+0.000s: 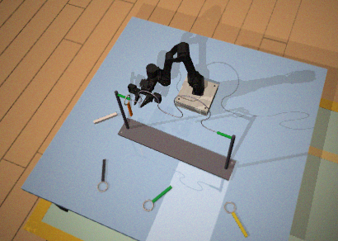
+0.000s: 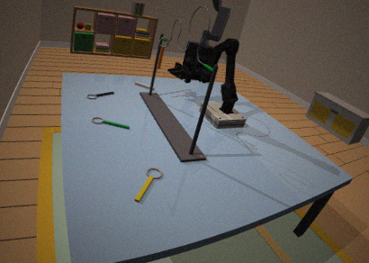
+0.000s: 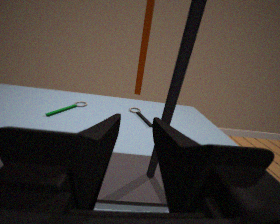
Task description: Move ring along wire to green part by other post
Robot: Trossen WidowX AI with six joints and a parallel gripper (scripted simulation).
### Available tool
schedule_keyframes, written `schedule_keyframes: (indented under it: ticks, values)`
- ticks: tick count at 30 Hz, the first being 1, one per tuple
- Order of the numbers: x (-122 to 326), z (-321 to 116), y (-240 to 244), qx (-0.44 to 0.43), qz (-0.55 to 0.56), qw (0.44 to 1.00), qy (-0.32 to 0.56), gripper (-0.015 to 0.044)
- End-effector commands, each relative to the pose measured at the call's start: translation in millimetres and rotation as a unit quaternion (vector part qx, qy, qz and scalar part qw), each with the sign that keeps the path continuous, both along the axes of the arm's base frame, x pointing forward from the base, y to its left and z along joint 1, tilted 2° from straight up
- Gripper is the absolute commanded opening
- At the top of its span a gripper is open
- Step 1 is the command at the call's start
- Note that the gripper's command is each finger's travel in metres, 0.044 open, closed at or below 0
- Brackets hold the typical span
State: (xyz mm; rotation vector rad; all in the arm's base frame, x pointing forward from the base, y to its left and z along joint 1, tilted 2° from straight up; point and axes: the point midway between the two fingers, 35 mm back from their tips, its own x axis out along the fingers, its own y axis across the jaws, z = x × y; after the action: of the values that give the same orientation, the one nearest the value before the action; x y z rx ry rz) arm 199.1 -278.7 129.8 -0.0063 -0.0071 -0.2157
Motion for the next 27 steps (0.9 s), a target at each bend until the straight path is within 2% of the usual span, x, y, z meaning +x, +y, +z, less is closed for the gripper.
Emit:
schedule_keyframes:
  ticks: [1,27]
  values:
    - [19,27,-3,0.007,-0.005,1.0,-0.013,0.016]
    - [47,30,-12,0.007,-0.005,1.0,-0.014,0.016]
